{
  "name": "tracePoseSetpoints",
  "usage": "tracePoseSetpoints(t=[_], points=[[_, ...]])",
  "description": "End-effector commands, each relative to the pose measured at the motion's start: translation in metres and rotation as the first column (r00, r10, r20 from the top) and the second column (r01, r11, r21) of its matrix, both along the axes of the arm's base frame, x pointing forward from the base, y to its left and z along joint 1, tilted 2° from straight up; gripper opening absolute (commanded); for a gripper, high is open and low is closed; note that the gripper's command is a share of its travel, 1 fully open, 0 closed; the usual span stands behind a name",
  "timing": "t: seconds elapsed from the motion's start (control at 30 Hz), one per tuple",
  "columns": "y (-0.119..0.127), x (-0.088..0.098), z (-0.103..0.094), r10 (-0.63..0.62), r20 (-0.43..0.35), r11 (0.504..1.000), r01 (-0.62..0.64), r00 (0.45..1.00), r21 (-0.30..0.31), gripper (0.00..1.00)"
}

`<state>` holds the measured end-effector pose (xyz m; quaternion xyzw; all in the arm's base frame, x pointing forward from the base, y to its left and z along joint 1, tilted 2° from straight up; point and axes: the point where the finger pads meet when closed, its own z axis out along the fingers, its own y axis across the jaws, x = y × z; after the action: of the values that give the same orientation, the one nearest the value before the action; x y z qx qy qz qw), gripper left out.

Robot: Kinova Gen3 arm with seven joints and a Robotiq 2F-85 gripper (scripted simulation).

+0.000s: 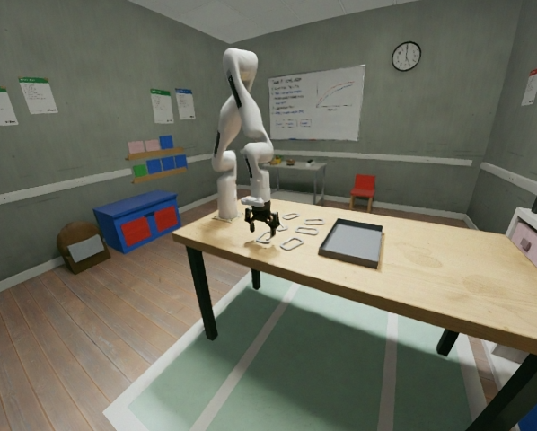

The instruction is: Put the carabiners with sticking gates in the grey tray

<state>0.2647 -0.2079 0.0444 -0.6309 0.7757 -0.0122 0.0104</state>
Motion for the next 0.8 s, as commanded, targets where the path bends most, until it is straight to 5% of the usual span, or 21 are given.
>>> tracePoseSetpoints(t=[0.0, 0.77], points=[[-0.0001, 0.0007, -0.0217, 0.000, 0.005, 1.000, 0.000, 1.000, -0.003, 1.00], [0.0004, 0.0000, -0.0286, 0.000, -0.004, 1.000, 0.000, 1.000, 0.000, 1.00]])
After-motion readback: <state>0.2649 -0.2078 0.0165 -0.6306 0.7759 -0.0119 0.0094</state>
